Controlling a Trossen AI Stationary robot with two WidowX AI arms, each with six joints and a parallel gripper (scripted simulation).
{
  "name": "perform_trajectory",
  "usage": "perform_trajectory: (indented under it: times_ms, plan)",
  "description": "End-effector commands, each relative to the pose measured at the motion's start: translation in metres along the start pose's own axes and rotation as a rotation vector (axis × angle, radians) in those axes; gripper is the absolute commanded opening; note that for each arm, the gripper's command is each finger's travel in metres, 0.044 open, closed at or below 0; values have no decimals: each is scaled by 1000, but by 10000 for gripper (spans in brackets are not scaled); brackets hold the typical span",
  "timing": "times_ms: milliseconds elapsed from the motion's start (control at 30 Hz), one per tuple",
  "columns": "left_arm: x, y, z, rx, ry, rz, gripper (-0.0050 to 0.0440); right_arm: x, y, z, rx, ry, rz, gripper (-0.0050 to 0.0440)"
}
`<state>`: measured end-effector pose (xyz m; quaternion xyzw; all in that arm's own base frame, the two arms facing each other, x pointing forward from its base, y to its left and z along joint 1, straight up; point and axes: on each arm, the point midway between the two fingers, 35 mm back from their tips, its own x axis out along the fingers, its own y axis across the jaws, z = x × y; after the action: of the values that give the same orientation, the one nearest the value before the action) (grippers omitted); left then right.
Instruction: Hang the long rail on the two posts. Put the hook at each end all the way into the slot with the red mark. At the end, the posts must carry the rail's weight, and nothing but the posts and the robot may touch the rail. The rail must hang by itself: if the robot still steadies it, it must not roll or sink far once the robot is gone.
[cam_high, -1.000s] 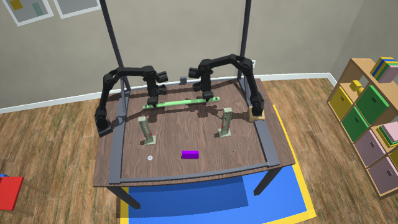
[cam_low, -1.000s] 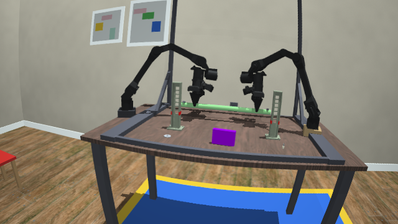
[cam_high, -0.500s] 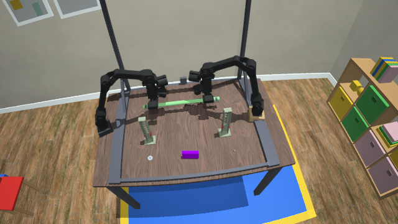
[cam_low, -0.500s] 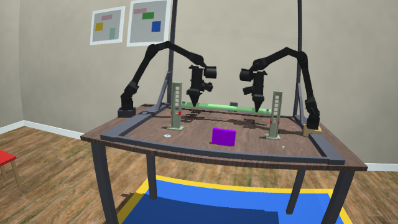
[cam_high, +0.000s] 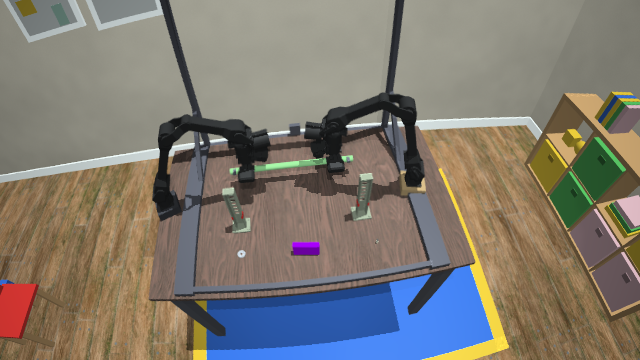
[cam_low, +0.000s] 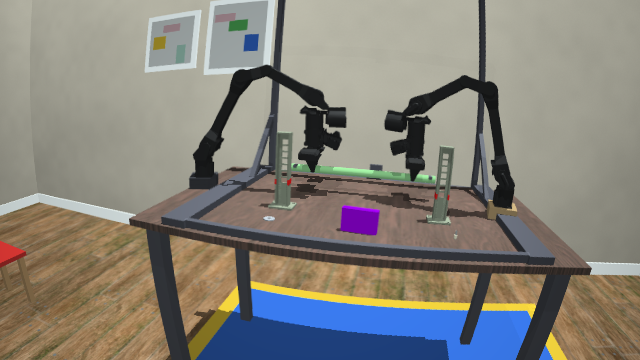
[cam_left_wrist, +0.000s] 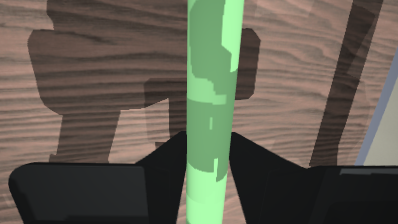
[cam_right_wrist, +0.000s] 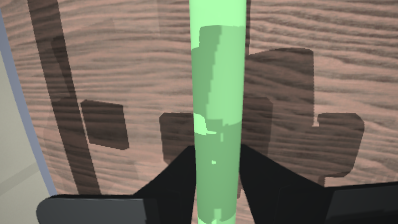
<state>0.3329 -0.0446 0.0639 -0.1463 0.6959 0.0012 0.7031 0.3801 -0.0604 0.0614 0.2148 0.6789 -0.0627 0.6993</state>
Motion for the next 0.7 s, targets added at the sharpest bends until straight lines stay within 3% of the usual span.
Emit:
perform_trajectory:
  times_ms: [0, 300, 667]
  plan:
    - [-12, -1, 2, 13, -39, -94, -50, -15, 1, 3, -11, -43, 88, -50]
    - [-12, 2, 2, 15, -39, -172, -50, -15, -1, 3, -13, -43, 157, -50]
    - [-12, 2, 2, 15, -39, -172, -50, -15, -1, 3, -13, -43, 157, -50]
